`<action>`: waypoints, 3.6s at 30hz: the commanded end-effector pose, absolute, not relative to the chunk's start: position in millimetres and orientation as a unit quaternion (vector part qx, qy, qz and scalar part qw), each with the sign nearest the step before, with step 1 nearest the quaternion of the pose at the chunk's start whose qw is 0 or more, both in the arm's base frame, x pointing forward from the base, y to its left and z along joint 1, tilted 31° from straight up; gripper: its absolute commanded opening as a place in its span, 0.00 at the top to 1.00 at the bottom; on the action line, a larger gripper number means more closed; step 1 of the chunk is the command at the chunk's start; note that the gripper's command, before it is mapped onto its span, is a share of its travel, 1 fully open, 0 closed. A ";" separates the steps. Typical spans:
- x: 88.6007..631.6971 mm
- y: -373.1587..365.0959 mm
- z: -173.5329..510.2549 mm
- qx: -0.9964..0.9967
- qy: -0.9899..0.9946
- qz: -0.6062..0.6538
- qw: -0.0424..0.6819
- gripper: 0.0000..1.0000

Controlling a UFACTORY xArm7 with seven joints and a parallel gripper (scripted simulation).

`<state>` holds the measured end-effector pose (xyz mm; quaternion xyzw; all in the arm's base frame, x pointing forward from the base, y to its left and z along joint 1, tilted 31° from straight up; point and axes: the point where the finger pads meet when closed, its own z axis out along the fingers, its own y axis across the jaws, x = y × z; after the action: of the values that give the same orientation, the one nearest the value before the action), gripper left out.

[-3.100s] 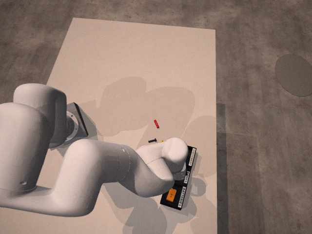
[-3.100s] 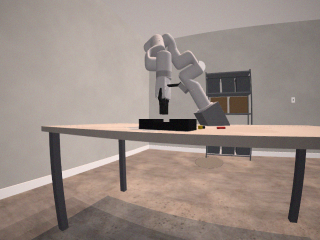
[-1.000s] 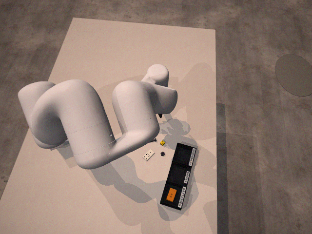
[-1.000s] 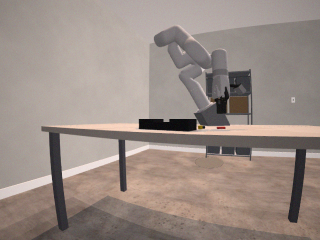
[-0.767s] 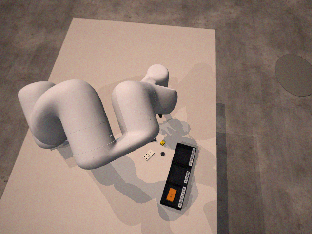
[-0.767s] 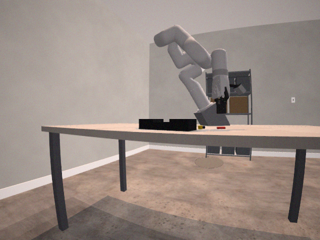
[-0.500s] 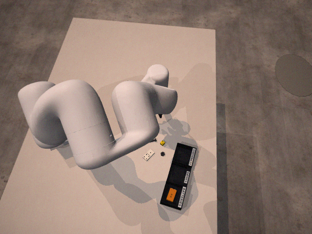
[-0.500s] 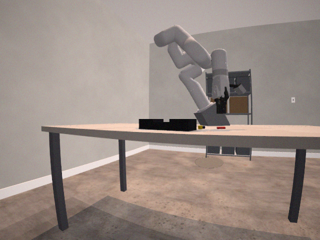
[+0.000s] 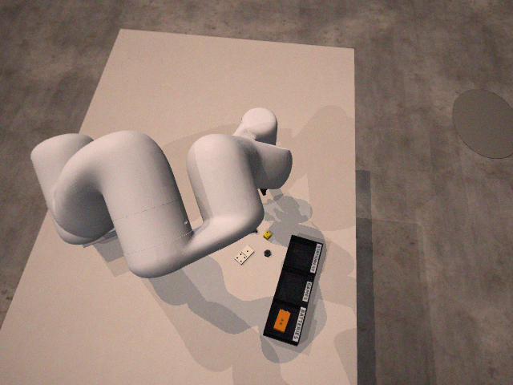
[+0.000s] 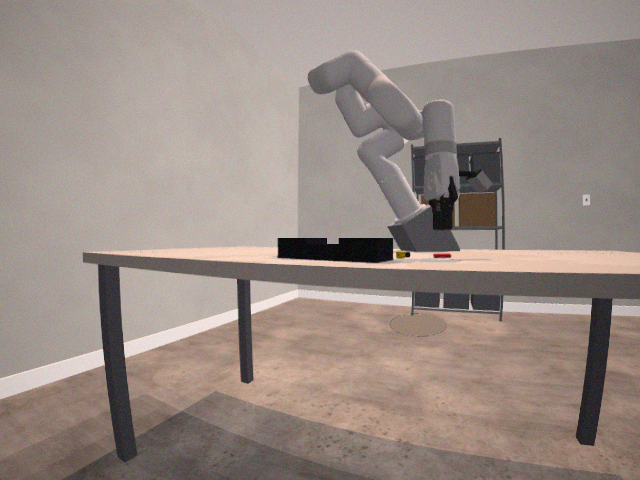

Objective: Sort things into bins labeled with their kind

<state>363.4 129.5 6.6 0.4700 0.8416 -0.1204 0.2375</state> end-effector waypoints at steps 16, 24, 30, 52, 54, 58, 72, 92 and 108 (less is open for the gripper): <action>380.1 109.8 -37.7 0.469 0.842 -0.119 0.238 0.77; 382.1 106.1 -44.6 0.469 0.842 -0.119 0.238 0.77; 382.8 104.0 -48.0 0.469 0.842 -0.119 0.238 0.77; 382.7 103.9 -48.0 0.469 0.842 -0.119 0.238 1.00; 382.7 103.9 -48.0 0.469 0.842 -0.119 0.238 1.00; 382.7 103.9 -48.0 0.469 0.842 -0.119 0.238 1.00; 382.7 104.0 -48.0 0.469 0.842 -0.118 0.238 1.00; 366.4 128.0 0.7 0.469 0.842 -0.119 0.238 1.00; 365.5 129.4 3.6 0.469 0.842 -0.119 0.238 1.00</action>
<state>364.8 127.6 2.5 0.4700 0.8415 -0.1204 0.2377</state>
